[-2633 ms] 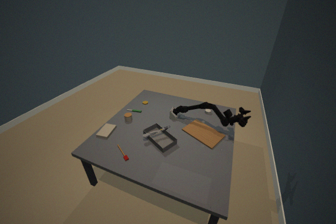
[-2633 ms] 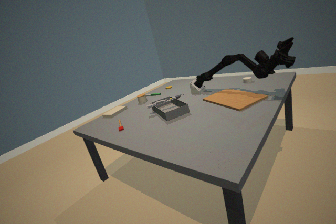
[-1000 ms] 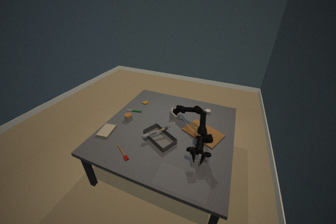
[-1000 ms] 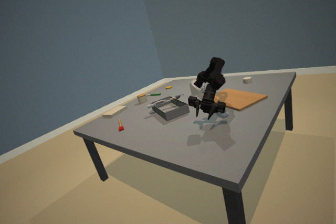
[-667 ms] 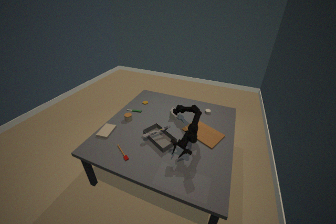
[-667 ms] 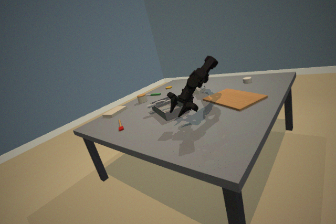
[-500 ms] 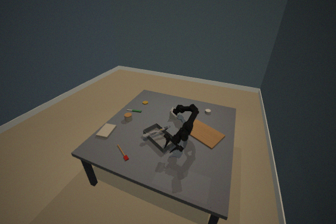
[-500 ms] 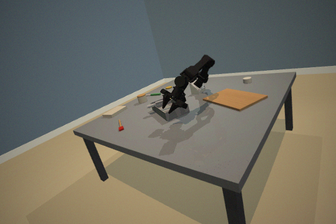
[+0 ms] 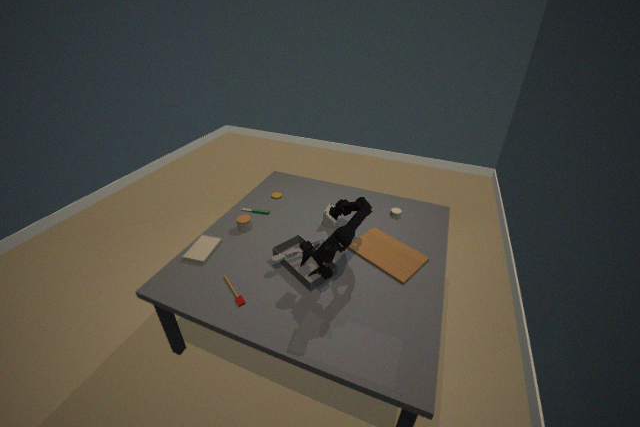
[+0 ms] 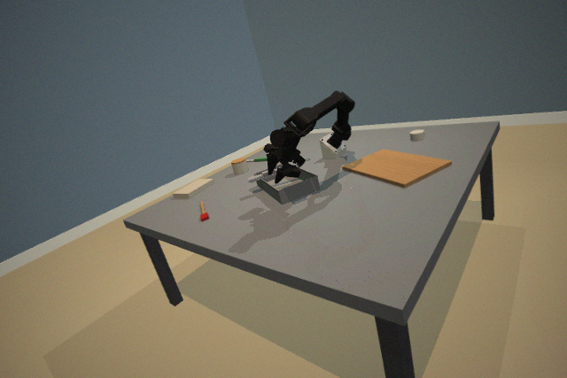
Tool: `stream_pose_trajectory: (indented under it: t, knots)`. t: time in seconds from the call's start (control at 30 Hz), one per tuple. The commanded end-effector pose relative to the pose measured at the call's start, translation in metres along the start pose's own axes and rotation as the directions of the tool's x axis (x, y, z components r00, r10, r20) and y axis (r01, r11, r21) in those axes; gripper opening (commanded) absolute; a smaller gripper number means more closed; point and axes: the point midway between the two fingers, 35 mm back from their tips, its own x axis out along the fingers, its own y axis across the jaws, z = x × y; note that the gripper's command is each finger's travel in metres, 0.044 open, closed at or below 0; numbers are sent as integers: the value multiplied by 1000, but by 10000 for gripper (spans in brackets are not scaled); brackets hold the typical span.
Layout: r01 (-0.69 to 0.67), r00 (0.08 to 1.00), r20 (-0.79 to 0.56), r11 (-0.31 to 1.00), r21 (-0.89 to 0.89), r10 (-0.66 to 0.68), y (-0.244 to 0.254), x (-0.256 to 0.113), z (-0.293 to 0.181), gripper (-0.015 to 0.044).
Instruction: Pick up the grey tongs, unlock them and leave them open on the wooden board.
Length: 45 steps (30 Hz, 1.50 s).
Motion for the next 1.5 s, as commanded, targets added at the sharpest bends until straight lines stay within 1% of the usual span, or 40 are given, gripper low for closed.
stream_pose_trajectory:
  t: [0.0, 0.07, 0.17, 0.2, 0.27, 0.83, 1.47]
  knots:
    - [-67, 974, 221, 995, 68, 51, 52, 11, 29, 260]
    - [-97, 936, 349, 990, 103, 55, 76, 11, 48, 260]
    - [-132, 849, 527, 978, 162, 27, 106, 5, 76, 260]
    - [-140, 821, 571, 974, 179, 13, 113, 2, 84, 260]
    - [-146, 796, 606, 970, 195, -1, 118, -1, 89, 260]
    - [-142, 808, 589, 970, 198, -2, 111, -1, 85, 260]
    - [-165, 803, 596, 970, 180, 26, 112, 24, 101, 260]
